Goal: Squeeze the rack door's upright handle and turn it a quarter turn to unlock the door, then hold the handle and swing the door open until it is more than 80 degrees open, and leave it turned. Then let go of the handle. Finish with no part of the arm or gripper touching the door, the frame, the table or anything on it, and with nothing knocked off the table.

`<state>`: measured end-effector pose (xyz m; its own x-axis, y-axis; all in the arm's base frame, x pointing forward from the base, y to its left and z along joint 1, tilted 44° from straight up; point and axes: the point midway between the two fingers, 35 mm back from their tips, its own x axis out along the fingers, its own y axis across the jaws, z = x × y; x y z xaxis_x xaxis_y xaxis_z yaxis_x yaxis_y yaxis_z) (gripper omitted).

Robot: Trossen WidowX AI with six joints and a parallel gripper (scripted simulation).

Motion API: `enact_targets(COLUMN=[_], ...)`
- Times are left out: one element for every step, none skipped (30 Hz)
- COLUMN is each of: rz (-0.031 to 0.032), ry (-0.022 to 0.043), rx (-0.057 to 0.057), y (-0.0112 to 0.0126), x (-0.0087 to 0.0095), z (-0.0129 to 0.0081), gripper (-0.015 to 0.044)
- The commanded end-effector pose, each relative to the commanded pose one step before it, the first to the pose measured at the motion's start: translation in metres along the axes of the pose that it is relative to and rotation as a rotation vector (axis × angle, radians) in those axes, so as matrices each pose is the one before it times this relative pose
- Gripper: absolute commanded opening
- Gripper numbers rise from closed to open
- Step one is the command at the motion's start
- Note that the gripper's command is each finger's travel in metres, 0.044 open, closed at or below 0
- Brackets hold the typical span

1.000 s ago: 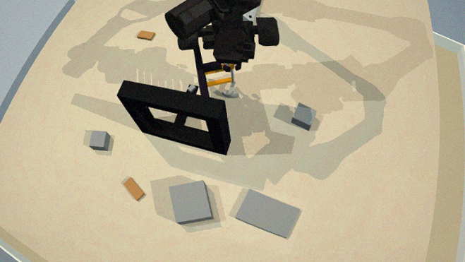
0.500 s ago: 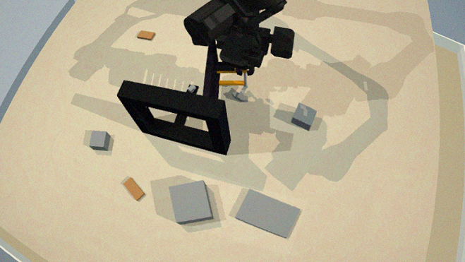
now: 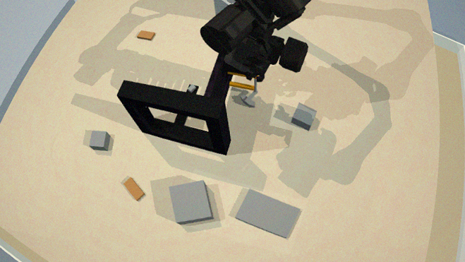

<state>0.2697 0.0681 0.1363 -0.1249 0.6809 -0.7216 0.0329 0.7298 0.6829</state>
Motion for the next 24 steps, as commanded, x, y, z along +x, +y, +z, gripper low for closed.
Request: enact_targets(rz=[0.00332, 0.0, 0.0, 0.0, 0.0, 0.0, 0.0, 0.0, 0.0, 0.0, 0.0, 0.0, 0.0, 0.0, 0.0, 0.0, 0.0, 0.0, 0.0, 0.0, 0.0, -0.00007, -0.00021, -0.00035], ry=[-0.00387, 0.0, 0.0, 0.0, 0.0, 0.0, 0.0, 0.0, 0.0, 0.0, 0.0, 0.0, 0.0, 0.0, 0.0, 0.0, 0.0, 0.0, 0.0, 0.0, 0.0, -0.00066, -0.00196, -0.00327], rx=[0.0244, 0.0, 0.0, 0.0, 0.0, 0.0, 0.0, 0.0, 0.0, 0.0, 0.0, 0.0, 0.0, 0.0, 0.0, 0.0, 0.0, 0.0, 0.0, 0.0, 0.0, 0.0006, 0.0018, 0.003], y=[0.00392, 0.0, 0.0, 0.0, 0.0, 0.0, 0.0, 0.0, 0.0, 0.0, 0.0, 0.0, 0.0, 0.0, 0.0, 0.0, 0.0, 0.0, 0.0, 0.0, 0.0, 0.0, -0.00001, -0.00002], x=[-0.00081, 0.0, 0.0, 0.0, 0.0, 0.0, 0.0, 0.0, 0.0, 0.0, 0.0, 0.0, 0.0, 0.0, 0.0, 0.0, 0.0, 0.0, 0.0, 0.0, 0.0, -0.00036, -0.00107, -0.00177], z=[0.00108, 0.0, 0.0, 0.0, 0.0, 0.0, 0.0, 0.0, 0.0, 0.0, 0.0, 0.0, 0.0, 0.0, 0.0, 0.0, 0.0, 0.0, 0.0, 0.0, 0.0, 0.00003, 0.00008, 0.00012], gripper=[0.001, 0.001, 0.001, 0.001, 0.001, 0.001, 0.001, 0.001, 0.001, 0.001, 0.0036, 0.0062, 0.0089, 0.0115, 0.0141, 0.0167, 0.0194, 0.022, 0.0246, 0.0272, 0.0282, 0.0282, 0.0282, 0.0282])
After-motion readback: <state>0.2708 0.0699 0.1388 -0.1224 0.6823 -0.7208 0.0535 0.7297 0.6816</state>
